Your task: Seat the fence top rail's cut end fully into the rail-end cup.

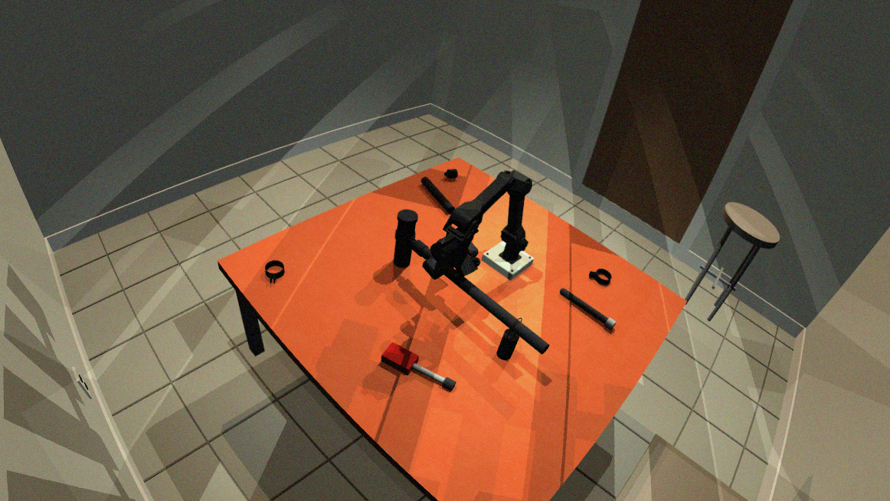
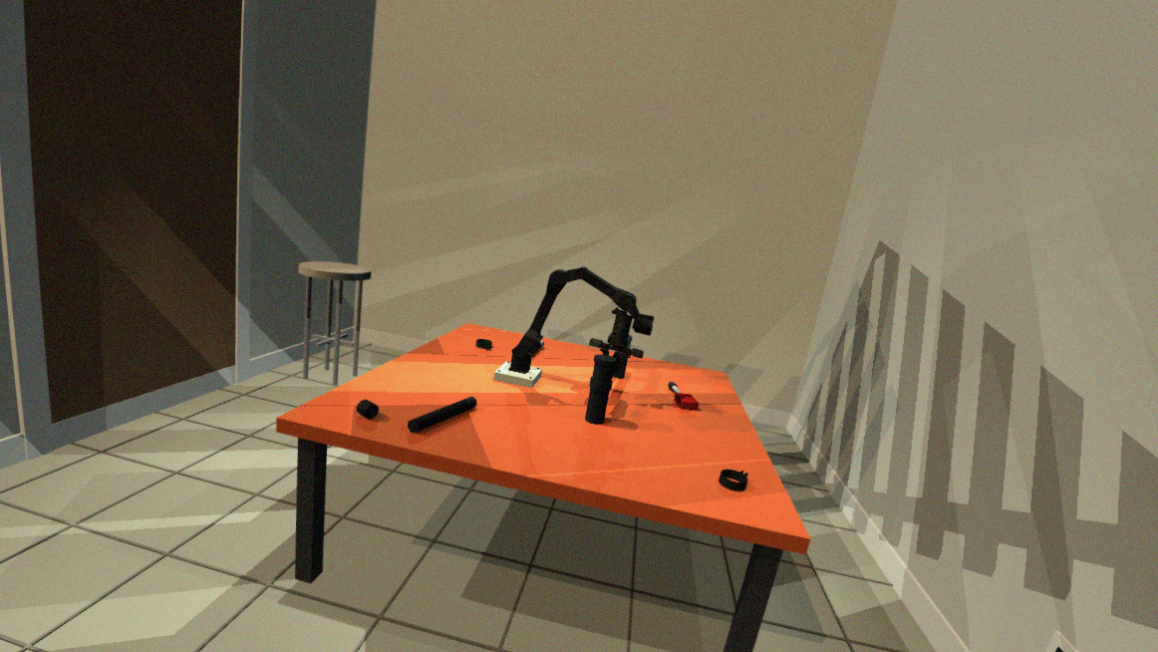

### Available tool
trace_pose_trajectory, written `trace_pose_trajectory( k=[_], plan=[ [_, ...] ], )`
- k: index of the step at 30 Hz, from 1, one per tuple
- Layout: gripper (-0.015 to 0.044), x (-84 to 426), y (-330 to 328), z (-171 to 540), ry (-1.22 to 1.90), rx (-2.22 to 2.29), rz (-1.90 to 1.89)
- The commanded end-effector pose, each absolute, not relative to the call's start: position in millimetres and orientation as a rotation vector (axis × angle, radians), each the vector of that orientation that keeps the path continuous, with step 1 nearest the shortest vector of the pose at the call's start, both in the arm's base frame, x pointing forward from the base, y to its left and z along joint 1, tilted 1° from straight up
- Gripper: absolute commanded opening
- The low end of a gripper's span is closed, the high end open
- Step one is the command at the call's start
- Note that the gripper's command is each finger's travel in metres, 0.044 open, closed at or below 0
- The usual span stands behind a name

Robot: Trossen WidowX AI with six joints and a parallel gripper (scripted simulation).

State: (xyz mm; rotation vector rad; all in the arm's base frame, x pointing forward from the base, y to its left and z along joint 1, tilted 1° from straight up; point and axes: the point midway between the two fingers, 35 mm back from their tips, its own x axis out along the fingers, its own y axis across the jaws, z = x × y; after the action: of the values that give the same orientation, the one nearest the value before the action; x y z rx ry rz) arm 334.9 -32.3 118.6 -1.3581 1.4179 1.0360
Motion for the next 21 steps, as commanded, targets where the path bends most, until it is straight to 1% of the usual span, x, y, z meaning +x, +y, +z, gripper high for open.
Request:
trace_pose_trajectory(
  k=[1, 7, 21],
  plan=[
    [0.0000, 334.9, -31.9, 118.6, 1.418, -1.358, 1.036],
    [0.0000, 334.9, -31.9, 118.6, 1.418, -1.358, 1.036],
    [0.0368, 335.8, -25.0, 125.8, 1.417, -1.358, 1.036]
  ],
)
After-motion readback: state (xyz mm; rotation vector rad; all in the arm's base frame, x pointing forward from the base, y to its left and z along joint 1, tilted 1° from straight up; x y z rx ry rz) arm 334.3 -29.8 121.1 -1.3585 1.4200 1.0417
